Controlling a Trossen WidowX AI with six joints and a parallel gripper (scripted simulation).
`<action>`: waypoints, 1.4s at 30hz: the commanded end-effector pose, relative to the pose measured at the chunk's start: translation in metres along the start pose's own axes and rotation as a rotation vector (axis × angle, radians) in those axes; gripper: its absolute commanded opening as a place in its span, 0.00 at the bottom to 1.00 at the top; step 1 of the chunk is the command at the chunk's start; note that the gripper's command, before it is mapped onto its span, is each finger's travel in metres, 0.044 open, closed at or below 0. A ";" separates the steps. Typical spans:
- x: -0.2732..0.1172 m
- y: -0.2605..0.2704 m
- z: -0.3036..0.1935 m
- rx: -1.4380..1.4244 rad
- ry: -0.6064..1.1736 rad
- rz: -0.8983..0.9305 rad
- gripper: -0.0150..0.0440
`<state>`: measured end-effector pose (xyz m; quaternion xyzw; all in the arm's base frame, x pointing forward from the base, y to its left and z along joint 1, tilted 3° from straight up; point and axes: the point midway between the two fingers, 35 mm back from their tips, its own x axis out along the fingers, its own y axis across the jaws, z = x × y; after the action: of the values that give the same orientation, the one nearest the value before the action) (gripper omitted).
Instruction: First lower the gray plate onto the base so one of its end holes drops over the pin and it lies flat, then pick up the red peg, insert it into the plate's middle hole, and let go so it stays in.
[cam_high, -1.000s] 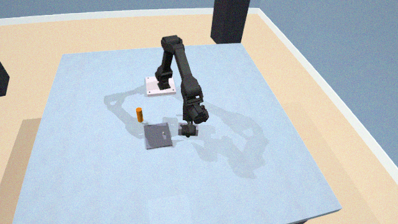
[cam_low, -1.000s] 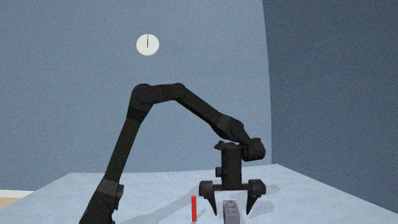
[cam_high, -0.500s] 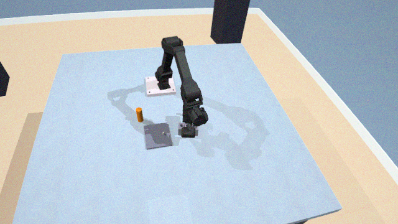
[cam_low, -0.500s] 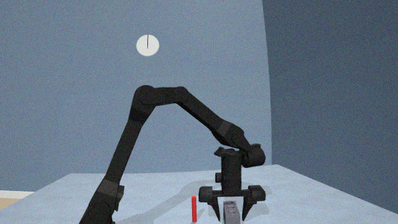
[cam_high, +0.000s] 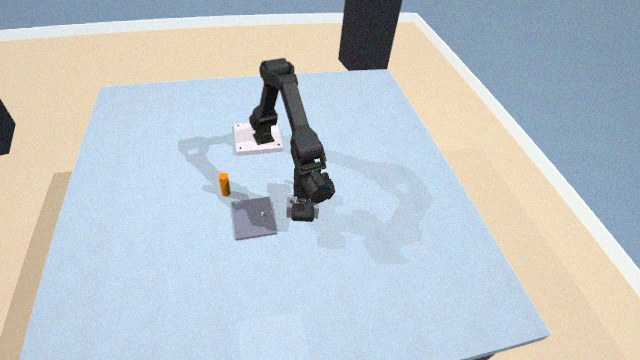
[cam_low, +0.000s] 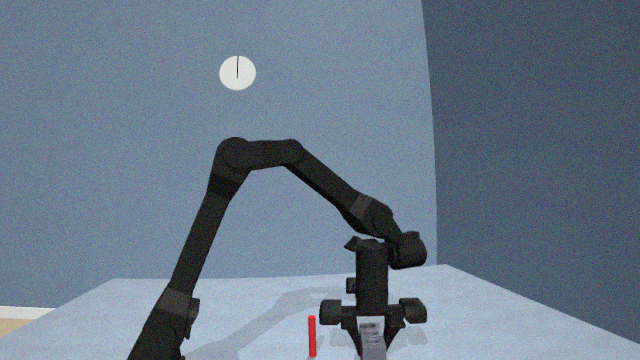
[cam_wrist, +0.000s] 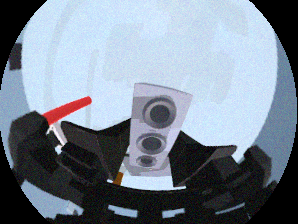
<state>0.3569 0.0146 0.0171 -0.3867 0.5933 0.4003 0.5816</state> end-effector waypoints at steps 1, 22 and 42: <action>-0.009 -0.003 0.001 0.001 -0.005 -0.001 0.25; -0.075 -0.011 -0.001 0.001 -0.005 -0.002 0.25; -0.134 -0.006 -0.008 0.001 -0.005 -0.001 0.25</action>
<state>0.3637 0.0047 0.1378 -0.3825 0.5978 0.4012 0.5792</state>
